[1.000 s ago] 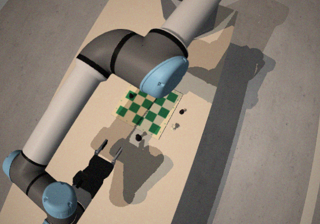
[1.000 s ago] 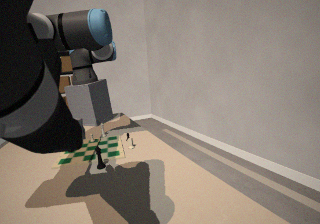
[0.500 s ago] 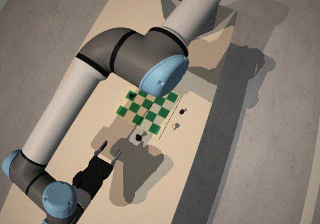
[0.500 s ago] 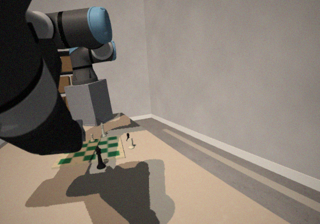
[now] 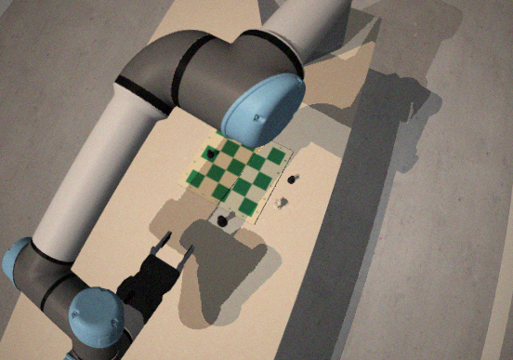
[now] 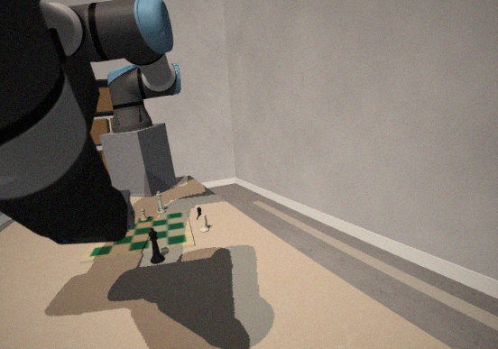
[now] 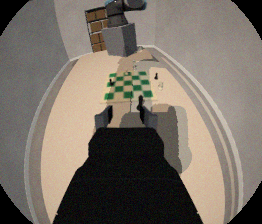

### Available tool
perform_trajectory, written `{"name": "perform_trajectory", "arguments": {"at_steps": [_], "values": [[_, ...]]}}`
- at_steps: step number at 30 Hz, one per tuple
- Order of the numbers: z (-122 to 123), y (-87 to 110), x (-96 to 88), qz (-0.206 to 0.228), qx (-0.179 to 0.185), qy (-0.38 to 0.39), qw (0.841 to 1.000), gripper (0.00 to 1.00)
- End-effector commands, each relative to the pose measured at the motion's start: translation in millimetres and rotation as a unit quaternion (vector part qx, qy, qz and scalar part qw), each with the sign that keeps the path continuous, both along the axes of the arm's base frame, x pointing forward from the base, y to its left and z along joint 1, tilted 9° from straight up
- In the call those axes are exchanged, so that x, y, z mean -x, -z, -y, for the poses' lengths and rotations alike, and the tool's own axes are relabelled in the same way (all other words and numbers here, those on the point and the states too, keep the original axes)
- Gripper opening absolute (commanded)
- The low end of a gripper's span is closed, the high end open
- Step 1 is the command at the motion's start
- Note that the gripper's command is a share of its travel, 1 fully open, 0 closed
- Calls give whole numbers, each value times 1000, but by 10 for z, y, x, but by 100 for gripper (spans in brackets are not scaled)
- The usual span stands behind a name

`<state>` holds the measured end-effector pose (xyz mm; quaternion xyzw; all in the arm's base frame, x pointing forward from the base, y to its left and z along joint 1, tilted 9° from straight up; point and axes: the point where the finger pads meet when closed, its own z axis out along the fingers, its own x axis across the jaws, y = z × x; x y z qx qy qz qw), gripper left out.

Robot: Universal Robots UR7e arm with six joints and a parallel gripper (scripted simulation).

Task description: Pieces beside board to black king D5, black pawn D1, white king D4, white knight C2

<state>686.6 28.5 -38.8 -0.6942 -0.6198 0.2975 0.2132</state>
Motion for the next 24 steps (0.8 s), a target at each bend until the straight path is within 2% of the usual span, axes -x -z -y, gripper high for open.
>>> {"name": "perform_trajectory", "arguments": {"at_steps": [1, 24], "values": [[-29, 2, -69, 38, 8, 8, 999, 100], [-107, 10, -121, 138, 32, 43, 989, 100]]}}
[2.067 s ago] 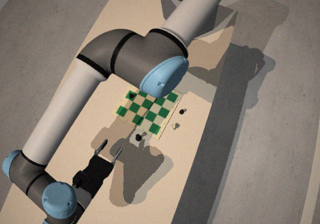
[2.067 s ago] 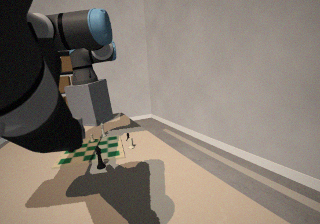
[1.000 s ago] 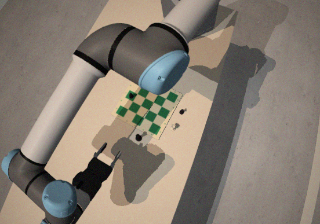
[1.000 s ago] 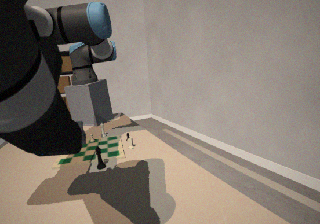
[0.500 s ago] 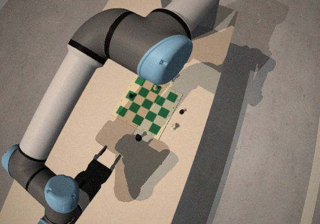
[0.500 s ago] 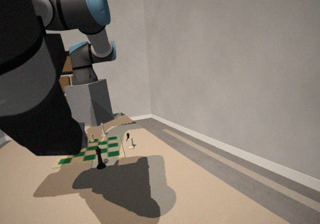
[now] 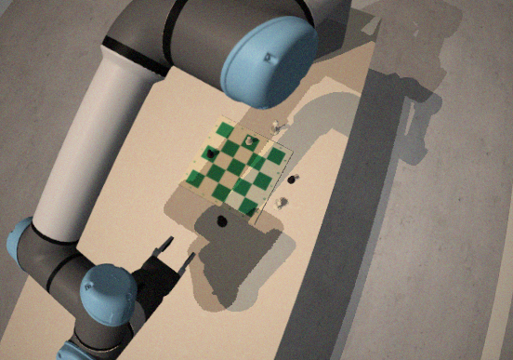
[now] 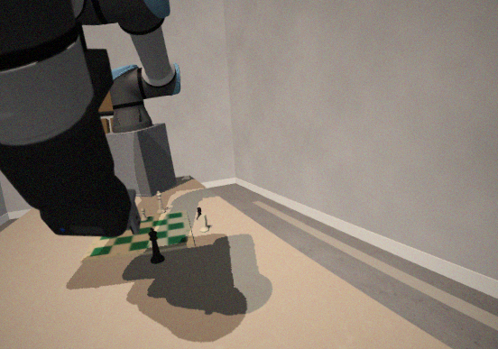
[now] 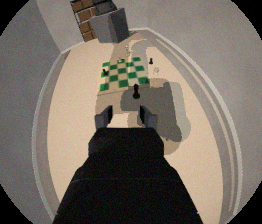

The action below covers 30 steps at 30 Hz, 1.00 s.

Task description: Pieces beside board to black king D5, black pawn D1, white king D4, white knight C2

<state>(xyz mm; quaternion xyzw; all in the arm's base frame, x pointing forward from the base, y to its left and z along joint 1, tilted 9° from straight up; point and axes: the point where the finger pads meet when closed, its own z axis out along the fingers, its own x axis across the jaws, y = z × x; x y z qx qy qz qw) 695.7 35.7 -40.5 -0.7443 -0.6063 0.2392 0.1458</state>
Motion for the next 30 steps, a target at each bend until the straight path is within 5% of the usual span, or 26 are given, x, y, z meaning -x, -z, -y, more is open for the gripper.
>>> {"name": "perform_trajectory", "arguments": {"at_steps": [1, 30], "values": [[-43, -9, -24, 52, 9, 13, 999, 100], [-177, -91, 264, 181, 27, 61, 981, 100]]}}
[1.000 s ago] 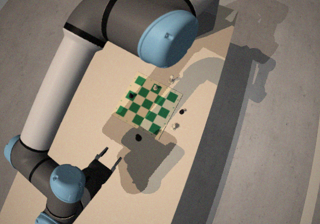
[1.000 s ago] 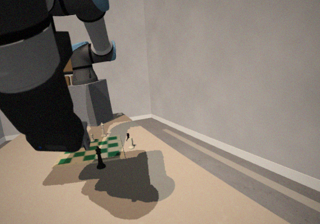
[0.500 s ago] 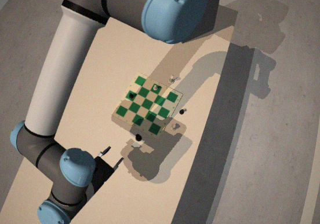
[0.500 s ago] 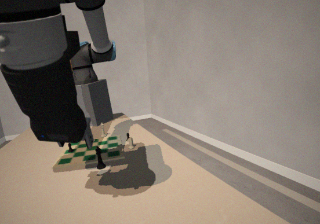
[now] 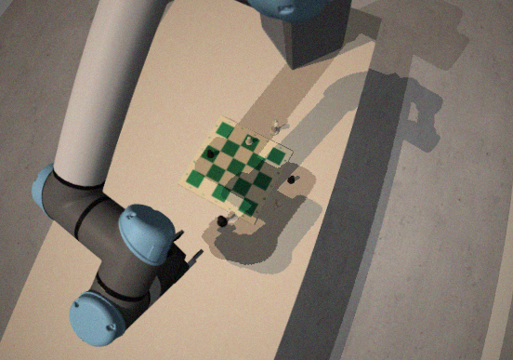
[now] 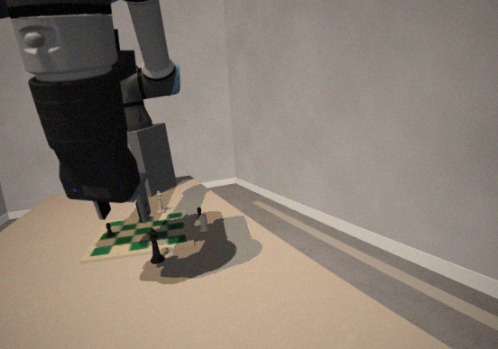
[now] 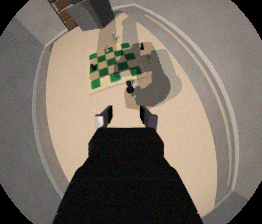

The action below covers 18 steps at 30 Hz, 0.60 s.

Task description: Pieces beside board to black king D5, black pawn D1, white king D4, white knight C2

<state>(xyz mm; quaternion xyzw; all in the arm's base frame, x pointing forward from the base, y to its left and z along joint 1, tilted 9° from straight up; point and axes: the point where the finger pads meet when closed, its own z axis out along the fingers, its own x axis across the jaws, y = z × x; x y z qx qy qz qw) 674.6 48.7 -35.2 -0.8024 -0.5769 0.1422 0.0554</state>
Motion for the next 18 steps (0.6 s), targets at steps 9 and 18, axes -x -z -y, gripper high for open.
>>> {"name": "perform_trajectory", "arguments": {"at_steps": [9, 18], "values": [[-88, -77, 204, 83, 7, 25, 996, 100], [-149, -135, 434, 129, 9, 43, 991, 100]]}}
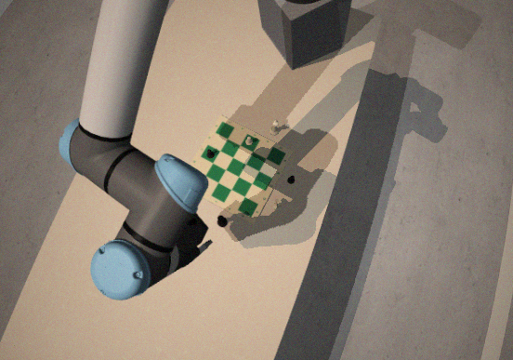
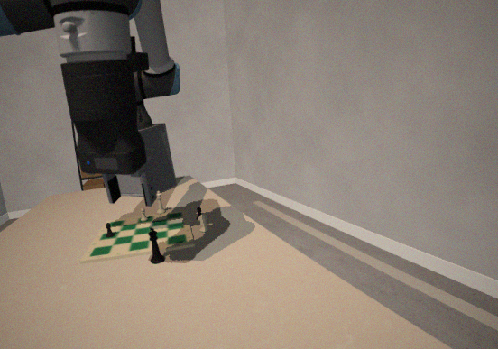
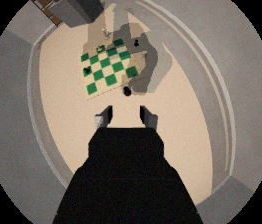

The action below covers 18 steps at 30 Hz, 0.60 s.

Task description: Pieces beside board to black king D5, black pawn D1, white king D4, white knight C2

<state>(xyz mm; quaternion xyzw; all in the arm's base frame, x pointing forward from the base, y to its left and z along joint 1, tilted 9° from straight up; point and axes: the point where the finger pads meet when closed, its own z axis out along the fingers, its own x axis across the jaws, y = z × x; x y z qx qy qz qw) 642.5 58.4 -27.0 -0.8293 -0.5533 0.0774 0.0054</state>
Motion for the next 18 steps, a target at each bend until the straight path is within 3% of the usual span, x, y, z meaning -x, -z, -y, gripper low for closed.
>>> {"name": "perform_trajectory", "arguments": {"at_steps": [1, 18], "values": [[-59, -61, 145, 52, 2, 14, 999, 100], [-139, -150, 519, 113, 2, 36, 993, 100]]}}
